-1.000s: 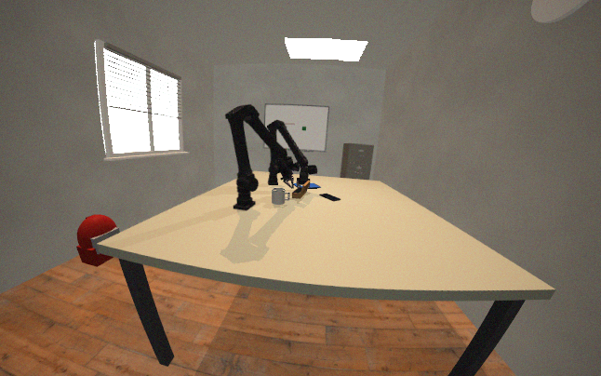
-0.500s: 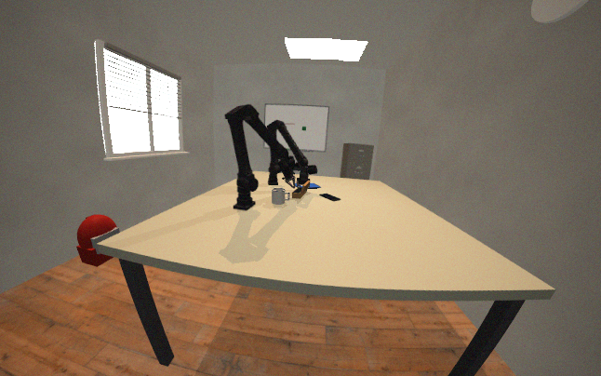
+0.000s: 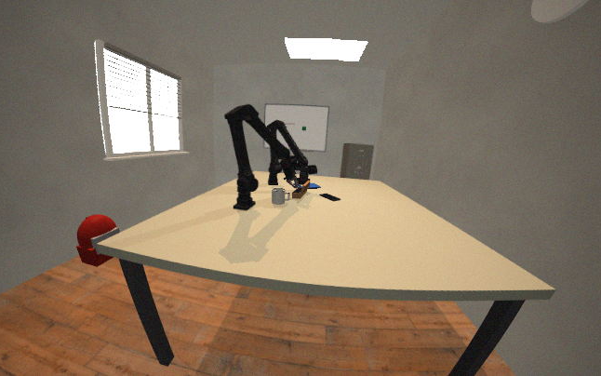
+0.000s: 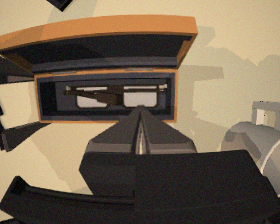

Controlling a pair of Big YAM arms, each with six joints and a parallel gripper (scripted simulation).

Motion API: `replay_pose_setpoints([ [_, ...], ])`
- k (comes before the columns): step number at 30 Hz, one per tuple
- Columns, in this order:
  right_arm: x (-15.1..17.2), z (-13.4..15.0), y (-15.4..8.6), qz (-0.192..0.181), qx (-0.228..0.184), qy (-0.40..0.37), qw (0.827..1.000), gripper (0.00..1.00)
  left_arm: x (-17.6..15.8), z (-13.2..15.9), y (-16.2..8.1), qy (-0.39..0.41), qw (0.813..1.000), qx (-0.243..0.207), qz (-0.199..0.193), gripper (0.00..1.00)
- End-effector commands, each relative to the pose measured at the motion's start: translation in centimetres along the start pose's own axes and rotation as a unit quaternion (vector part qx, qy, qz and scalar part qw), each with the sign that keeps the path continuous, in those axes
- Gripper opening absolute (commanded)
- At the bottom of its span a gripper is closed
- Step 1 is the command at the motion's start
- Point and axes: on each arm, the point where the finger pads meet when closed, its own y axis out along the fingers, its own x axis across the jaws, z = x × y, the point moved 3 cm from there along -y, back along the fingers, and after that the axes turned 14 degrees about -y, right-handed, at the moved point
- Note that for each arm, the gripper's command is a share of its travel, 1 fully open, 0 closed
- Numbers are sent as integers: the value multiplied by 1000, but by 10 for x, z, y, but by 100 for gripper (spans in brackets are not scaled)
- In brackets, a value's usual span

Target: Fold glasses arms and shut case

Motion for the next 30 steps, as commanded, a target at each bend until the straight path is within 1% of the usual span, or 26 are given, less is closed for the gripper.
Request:
replay_pose_setpoints([
  [1, 16, -31, -18, -31, -24, 16, 999, 0, 3, -4, -7, 8, 1000, -8, -7, 57],
  [5, 15, -32, -15, -29, -22, 14, 999, 0, 3, -4, -7, 8, 1000, -8, -7, 57],
  [6, 6, -20, -6, -16, -12, 6, 1000, 0, 3, -4, -7, 8, 1000, -8, -7, 57],
  [7, 4, -20, -7, -18, -13, 7, 1000, 0, 3, -4, -7, 8, 1000, -8, -7, 57],
  [15, 10, -41, -13, -29, -24, 14, 999, 0, 3, -4, -7, 8, 1000, -8, -7, 57],
  [22, 6, -42, -10, -26, -22, 12, 999, 0, 3, -4, -7, 8, 1000, -8, -7, 57],
  [23, 2, -37, -4, -19, -15, 7, 1000, 0, 3, -4, -7, 8, 1000, -8, -7, 57],
  [24, 7, -47, -11, -29, -25, 14, 999, 0, 3, -4, -7, 8, 1000, -8, -7, 57],
  [30, 6, -49, -5, -24, -21, 7, 999, 0, 3, -4, -7, 8, 1000, -8, -7, 57],
])
